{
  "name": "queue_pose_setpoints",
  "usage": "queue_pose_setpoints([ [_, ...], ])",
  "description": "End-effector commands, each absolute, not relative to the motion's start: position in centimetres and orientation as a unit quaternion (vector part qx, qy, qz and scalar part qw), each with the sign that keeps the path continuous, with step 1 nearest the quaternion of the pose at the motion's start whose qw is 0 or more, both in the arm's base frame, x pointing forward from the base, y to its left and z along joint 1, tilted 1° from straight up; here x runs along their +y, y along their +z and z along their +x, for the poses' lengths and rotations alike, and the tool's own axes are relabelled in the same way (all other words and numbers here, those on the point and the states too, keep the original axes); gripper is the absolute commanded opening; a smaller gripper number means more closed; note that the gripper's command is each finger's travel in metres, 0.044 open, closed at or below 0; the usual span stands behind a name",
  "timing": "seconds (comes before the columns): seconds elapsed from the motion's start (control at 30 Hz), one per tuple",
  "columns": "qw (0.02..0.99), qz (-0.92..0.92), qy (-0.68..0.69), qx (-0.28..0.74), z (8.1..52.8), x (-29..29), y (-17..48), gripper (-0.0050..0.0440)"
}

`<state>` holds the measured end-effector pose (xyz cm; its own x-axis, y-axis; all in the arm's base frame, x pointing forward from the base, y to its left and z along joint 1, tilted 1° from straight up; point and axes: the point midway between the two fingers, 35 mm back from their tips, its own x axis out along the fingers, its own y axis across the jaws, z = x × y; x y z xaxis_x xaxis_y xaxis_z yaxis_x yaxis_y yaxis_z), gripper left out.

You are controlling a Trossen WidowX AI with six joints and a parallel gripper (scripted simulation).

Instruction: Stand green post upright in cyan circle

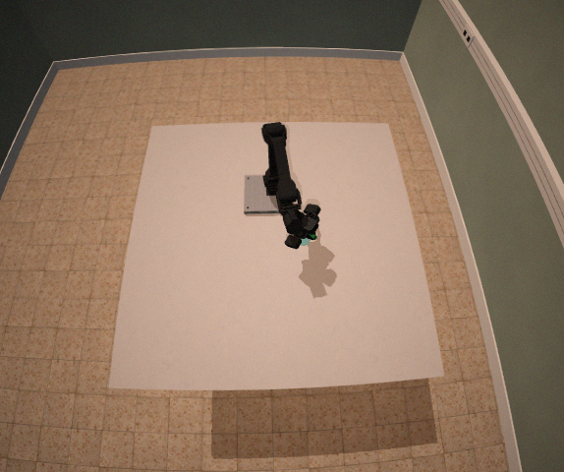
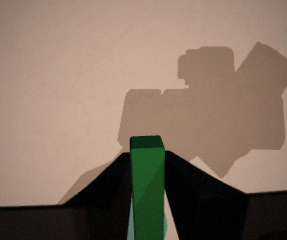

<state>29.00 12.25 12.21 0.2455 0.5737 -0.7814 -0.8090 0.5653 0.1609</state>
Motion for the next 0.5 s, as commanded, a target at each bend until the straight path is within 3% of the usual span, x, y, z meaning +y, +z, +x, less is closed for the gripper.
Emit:
queue_pose_setpoints([
  [0.0,0.786,-0.133,0.446,0.407,29.09,12.18,12.75,0.0022],
  [0.47,0.806,-0.102,0.456,0.363,29.38,11.86,12.82,0.0022],
])
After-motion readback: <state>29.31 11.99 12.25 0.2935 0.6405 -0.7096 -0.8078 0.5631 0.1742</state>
